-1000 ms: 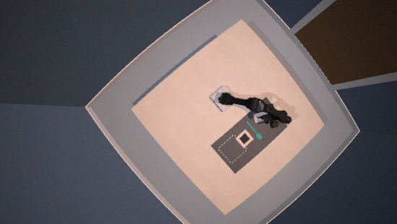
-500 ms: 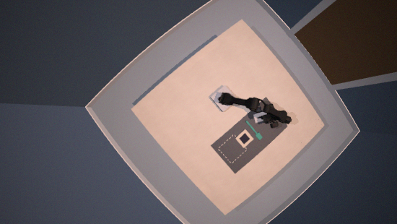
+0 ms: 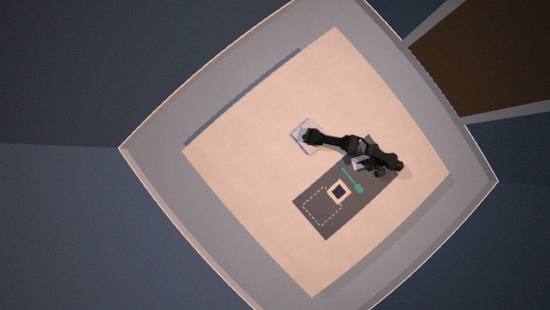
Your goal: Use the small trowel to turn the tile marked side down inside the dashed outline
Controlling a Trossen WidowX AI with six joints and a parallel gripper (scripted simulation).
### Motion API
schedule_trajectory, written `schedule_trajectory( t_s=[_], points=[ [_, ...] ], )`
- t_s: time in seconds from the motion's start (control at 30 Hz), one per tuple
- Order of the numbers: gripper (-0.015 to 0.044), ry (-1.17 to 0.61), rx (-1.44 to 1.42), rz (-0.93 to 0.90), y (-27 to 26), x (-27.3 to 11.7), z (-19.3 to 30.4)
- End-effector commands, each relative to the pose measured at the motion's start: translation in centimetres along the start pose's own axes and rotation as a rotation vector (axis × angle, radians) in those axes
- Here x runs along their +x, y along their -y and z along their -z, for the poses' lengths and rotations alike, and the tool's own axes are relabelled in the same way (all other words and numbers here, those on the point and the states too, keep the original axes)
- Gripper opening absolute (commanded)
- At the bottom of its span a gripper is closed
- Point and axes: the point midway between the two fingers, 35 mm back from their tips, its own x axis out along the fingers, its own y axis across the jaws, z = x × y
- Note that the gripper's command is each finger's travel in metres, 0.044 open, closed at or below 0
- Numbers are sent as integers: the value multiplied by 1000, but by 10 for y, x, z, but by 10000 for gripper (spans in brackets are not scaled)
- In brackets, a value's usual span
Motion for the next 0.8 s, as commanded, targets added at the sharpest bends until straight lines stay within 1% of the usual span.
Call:
schedule_trajectory(
  t_s=[0.0,0.4,0.57,0.73,0.77],
  points=[
    [130,-3,-67,1,0,0,0],
    [130,-3,-416,0,0,0,1],
    [130,-3,-435,0,0,0,1],
    [261,-3,-435,0,0,0,1],
    [270,-3,-435,0,0,0,1]
  ],
)
